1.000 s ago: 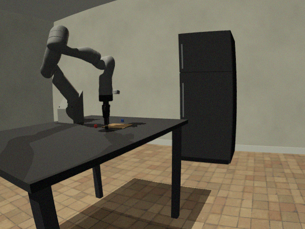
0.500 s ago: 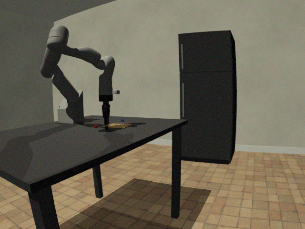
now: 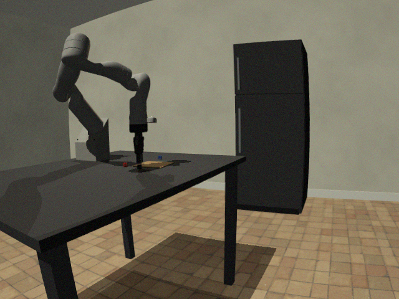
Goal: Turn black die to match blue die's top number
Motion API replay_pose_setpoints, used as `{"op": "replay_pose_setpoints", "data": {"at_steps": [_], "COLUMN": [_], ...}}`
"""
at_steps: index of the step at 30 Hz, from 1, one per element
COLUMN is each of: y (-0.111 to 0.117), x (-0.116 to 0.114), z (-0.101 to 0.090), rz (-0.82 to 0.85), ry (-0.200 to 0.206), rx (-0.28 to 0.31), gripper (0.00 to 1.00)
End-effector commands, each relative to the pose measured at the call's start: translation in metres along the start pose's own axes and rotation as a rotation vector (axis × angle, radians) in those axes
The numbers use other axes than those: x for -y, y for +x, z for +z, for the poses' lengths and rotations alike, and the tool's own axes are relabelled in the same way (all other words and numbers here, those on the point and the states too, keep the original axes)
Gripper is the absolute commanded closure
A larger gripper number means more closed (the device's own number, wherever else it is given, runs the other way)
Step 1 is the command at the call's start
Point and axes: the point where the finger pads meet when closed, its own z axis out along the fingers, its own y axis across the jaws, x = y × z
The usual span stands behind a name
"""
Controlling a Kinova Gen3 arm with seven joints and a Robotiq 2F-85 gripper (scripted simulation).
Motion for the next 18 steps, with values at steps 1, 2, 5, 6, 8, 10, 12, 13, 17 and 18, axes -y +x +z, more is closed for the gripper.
{"op": "replay_pose_setpoints", "data": {"at_steps": [1,2,5,6,8,10,12,13,17,18], "y": [0.0,0.0,0.0,0.0,0.0,0.0,0.0,0.0,0.0,0.0], "x": [0.0,0.0,0.0,0.0,0.0,0.0,0.0,0.0,0.0,0.0], "z": [0.0,0.001,0.002,0.002,0.004,0.006,0.009,0.01,0.015,0.016], "rz": [0.0,0.0,0.0,0.0,0.0,0.0,0.0,0.0,0.0,0.0], "ry": [0.0,0.0,0.0,0.0,0.0,0.0,0.0,0.0,0.0,0.0], "rx": [-0.001,-0.001,-0.001,-0.001,-0.001,-0.001,-0.001,-0.001,-0.001,-0.001], "gripper": [0.69,0.69,0.69,0.69,0.69,0.69,0.69,0.69,0.69,0.69]}}
